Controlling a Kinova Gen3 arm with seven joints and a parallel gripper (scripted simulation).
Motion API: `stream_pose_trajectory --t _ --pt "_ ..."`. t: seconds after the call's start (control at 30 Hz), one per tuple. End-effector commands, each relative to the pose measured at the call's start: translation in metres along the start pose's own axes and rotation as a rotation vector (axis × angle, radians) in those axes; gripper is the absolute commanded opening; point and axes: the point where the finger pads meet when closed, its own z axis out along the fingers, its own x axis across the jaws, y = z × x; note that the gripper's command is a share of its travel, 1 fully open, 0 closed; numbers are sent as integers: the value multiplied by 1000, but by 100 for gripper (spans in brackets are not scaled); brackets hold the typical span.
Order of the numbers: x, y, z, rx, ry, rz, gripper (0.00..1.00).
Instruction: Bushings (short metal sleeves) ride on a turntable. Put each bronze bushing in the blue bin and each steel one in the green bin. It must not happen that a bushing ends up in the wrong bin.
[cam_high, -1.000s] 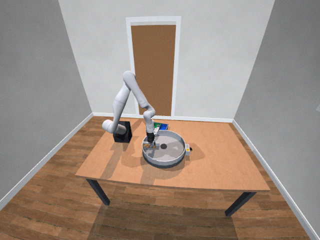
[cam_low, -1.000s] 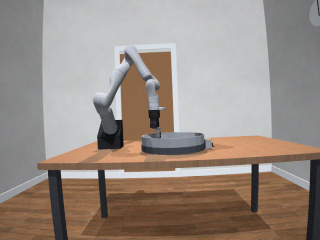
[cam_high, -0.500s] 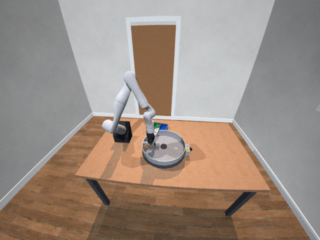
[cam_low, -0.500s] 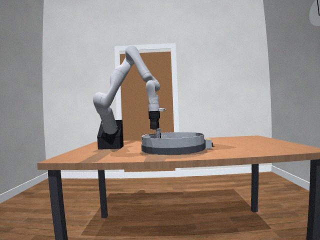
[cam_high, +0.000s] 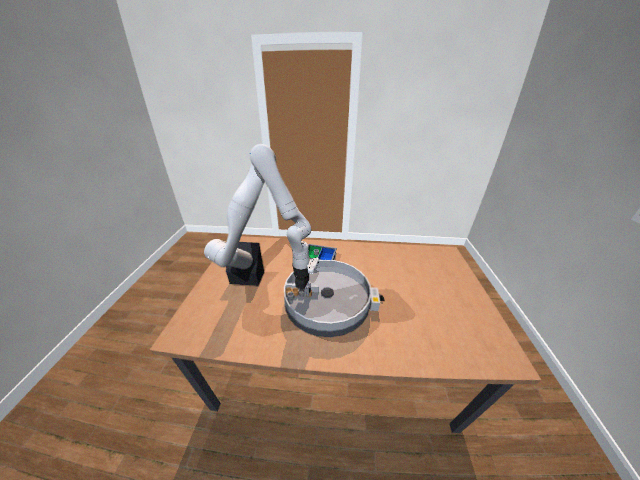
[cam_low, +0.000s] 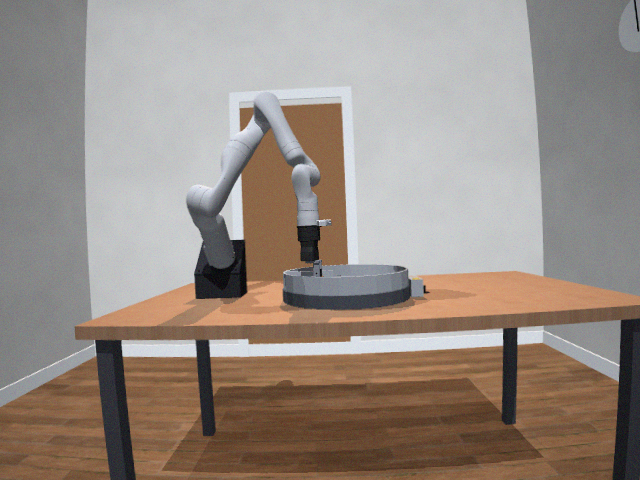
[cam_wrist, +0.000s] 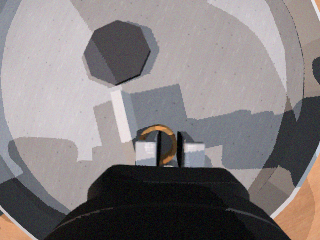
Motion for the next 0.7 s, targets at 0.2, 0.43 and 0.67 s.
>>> stream_pose_trajectory --t 0.2,0.43,0.67 --pt "1 1 8 -4 1 3 40" --pt "1 1 10 -4 1 3 40" --pt "1 1 10 -4 1 3 0"
